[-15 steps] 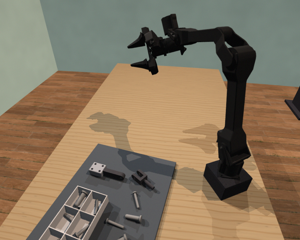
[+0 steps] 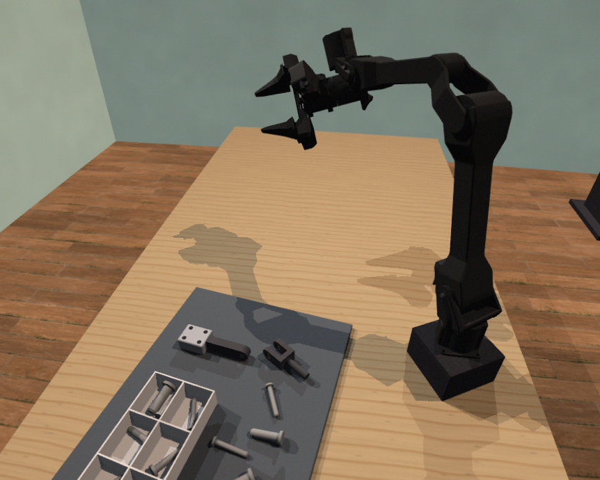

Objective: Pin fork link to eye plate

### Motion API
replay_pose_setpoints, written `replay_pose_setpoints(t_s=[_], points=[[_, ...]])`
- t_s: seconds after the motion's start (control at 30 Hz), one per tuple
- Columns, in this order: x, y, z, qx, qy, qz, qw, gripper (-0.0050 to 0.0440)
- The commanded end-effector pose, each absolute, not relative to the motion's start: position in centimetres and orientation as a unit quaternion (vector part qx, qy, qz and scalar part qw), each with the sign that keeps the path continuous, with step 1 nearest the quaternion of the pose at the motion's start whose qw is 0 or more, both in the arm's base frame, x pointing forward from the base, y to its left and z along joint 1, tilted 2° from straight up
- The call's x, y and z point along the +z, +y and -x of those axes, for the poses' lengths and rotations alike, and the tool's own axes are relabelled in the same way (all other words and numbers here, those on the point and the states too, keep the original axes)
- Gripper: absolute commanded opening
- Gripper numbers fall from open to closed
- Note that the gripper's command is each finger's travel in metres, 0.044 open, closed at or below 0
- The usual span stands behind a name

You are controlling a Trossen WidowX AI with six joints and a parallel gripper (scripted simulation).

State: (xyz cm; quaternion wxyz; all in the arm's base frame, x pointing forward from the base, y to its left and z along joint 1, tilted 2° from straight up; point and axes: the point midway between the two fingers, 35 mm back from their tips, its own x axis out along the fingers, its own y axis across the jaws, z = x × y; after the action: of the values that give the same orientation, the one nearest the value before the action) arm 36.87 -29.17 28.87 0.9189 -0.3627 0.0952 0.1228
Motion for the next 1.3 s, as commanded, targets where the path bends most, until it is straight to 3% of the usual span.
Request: replay_pose_setpoints(t_s=[0.0, 0.03, 0.1, 0.3, 0.53, 0.6, 0.67, 0.87, 1.1, 1.27], points=[[28.9, -29.2, -36.9, 0.123, 0.095, 0.363, 0.919, 0.04], [28.9, -29.2, -36.9, 0.123, 0.095, 0.363, 0.919, 0.04], [28.0, -28.0, -37.6, 0.134, 0.103, 0.373, 0.912, 0.0352], [21.3, -18.1, -41.1, 0.246, 0.158, 0.464, 0.836, 0.0208], [12.6, -5.0, -39.1, 0.428, 0.191, 0.595, 0.654, 0.004], [12.6, -5.0, -39.1, 0.428, 0.191, 0.595, 0.654, 0.004], [10.4, -1.8, -37.3, 0.482, 0.188, 0.629, 0.58, 0.0], [4.8, 5.0, -29.5, 0.601, 0.15, 0.696, 0.363, 0.0], [1.8, 7.0, -22.1, 0.691, 0.073, 0.714, 0.082, 0.0], [1.7, 7.0, -21.9, 0.698, 0.06, 0.712, 0.041, 0.0]])
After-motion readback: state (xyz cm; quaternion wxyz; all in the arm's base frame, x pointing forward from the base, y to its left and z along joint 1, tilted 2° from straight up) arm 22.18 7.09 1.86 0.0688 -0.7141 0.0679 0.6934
